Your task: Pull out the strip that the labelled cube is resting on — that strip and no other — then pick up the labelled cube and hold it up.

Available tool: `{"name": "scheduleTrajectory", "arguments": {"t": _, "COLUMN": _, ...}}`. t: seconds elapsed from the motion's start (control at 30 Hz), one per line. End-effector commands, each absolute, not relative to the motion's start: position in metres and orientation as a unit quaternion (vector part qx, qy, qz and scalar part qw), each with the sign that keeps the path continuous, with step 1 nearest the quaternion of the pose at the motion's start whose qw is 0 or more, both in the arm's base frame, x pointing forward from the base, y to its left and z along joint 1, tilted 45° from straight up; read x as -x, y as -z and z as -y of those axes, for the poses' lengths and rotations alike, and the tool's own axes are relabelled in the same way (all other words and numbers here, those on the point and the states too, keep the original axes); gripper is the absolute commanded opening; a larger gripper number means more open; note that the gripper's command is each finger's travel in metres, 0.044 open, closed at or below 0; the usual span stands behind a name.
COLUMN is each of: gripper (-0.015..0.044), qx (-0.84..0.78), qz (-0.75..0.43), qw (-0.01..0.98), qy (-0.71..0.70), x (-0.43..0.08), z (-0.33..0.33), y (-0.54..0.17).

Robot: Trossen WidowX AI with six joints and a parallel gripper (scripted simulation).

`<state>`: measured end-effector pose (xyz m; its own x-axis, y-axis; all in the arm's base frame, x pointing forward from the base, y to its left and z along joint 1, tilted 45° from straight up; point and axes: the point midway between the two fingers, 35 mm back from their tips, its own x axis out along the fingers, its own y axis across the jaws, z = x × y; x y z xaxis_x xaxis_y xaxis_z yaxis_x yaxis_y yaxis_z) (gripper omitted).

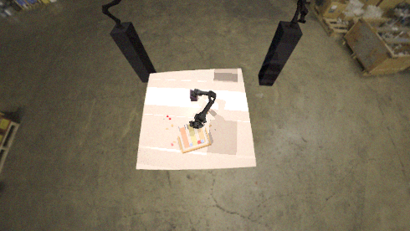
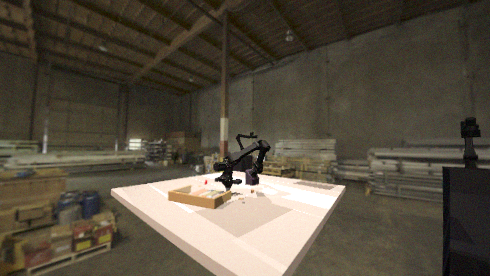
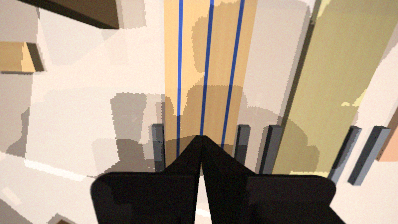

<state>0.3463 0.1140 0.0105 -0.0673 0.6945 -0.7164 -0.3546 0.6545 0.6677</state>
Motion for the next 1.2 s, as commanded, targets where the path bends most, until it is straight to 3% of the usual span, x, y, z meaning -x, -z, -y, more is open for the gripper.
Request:
{"name": "scheduleTrajectory", "arguments": {"t": 0.0, "gripper": 0.0000, "qx": -0.141, "qz": -0.617, "qw": 0.668, "qy": -0.392, "x": -0.345, "z": -0.115, "y": -0.010}}
{"name": "scheduleTrajectory", "arguments": {"t": 1.17, "gripper": 0.0000, "qx": -0.141, "qz": -0.617, "qw": 0.667, "qy": -0.392, "x": -0.322, "z": -0.108, "y": -0.001}}
